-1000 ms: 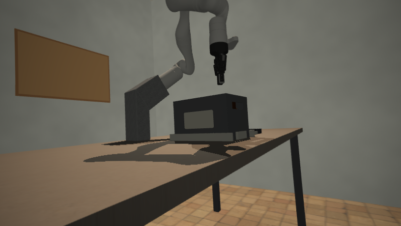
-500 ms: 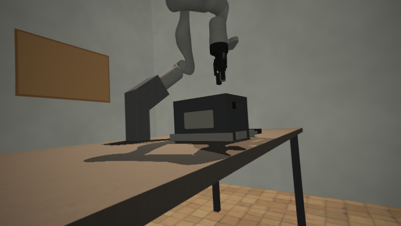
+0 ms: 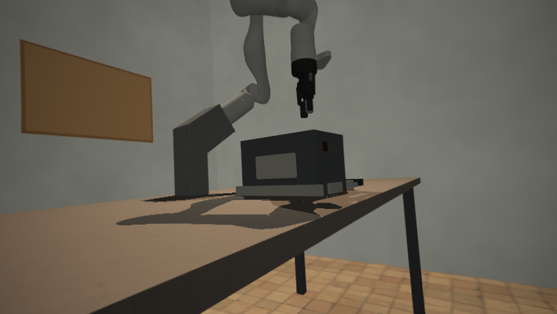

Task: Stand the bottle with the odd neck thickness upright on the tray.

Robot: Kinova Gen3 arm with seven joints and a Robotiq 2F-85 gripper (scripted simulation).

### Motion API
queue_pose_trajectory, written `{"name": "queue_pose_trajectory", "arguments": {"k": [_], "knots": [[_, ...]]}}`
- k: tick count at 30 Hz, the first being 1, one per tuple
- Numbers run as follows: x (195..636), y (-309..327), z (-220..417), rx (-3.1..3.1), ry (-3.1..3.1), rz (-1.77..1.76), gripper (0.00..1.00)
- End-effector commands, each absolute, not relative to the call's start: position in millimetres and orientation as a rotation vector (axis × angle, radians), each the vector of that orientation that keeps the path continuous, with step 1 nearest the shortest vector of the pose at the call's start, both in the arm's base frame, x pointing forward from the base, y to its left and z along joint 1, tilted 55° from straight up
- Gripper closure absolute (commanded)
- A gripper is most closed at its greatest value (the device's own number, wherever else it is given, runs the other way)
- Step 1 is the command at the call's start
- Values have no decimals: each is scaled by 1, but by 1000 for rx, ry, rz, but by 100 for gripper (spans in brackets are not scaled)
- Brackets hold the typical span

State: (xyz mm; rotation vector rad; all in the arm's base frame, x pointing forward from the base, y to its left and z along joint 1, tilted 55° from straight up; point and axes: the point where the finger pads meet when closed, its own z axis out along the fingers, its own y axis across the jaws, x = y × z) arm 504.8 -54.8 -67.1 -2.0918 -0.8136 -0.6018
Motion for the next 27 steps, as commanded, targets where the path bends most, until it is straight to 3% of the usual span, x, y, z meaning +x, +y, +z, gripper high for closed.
{"name": "queue_pose_trajectory", "arguments": {"k": [1,27], "knots": [[505,-56,-67,-2094,-813,-603,36],[508,-41,-78,-2094,-813,-603,36]]}}
